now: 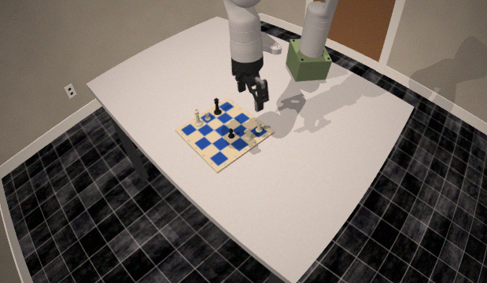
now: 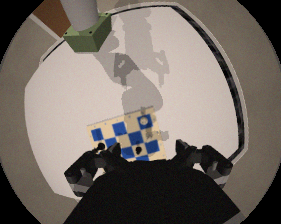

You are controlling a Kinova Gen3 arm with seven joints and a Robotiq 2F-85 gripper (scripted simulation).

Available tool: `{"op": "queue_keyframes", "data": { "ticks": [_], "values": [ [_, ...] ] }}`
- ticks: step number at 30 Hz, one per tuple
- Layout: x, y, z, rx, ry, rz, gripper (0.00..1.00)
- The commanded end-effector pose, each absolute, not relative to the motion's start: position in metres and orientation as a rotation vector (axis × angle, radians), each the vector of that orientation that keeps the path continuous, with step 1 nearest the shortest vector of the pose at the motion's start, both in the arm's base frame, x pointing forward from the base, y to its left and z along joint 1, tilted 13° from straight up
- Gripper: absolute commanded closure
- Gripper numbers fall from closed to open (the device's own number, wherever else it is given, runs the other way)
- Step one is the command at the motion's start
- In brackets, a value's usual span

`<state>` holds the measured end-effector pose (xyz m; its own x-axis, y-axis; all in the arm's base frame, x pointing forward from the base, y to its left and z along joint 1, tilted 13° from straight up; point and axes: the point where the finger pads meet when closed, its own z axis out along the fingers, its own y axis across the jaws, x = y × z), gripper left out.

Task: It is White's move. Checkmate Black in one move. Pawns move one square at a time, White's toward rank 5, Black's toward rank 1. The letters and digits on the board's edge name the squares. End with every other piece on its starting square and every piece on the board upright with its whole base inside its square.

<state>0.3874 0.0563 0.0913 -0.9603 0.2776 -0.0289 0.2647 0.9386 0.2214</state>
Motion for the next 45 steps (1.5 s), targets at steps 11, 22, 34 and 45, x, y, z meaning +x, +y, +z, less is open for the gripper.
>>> {"op": "queue_keyframes", "data": {
  "ticks": [11, 22, 34, 45],
  "values": [
    [0.378, 0.065, 0.079, 1.219, 2.913, 0.335, 0.0],
    [0.38, 0.064, 0.073, 1.917, 2.569, 0.319, 0.0],
    [0.386, 0.066, 0.069, 2.513, 2.045, 0.309, 0.0],
    [0.391, 0.066, 0.068, 2.816, 1.63, 0.3, 0.0]
  ]
}}
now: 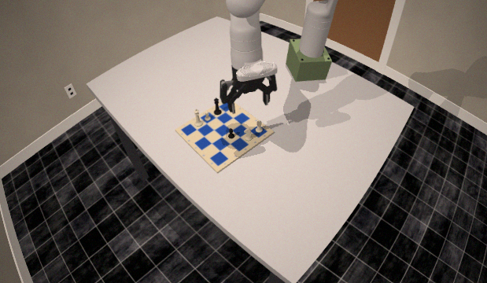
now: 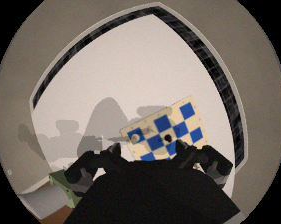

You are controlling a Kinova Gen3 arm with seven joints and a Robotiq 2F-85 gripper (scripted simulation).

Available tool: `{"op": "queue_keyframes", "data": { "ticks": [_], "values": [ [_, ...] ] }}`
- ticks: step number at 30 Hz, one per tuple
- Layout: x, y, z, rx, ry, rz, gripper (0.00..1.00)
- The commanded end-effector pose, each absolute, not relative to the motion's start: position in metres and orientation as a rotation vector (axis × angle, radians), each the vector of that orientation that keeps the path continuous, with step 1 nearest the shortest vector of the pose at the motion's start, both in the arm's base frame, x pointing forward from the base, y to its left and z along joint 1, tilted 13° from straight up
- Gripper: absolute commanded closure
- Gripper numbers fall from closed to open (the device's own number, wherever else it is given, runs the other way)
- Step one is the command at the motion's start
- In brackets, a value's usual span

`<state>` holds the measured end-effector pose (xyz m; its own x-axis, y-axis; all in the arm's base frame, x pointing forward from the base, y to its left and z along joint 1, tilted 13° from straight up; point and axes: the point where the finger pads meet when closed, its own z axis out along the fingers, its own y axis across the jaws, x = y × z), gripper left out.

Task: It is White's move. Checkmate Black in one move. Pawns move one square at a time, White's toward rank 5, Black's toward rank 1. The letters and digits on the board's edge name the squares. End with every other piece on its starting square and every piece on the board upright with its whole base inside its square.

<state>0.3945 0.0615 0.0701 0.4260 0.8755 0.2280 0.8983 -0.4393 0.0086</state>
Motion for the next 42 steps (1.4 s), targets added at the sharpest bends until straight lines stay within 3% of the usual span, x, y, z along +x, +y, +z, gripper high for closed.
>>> {"op": "queue_keyframes", "data": {
  "ticks": [1, 37, 38, 42],
  "values": [
    [0.3916, 0.0656, 0.0675, -2.62, -1.465, -0.276, 0.0],
    [0.3996, 0.0644, 0.0676, -2.827, -0.979, -0.277, 0.0],
    [0.3996, 0.0644, 0.0676, -2.827, -0.979, -0.277, 0.61],
    [0.3996, 0.0644, 0.0676, -2.827, -0.979, -0.277, 0.61]
  ]
}}
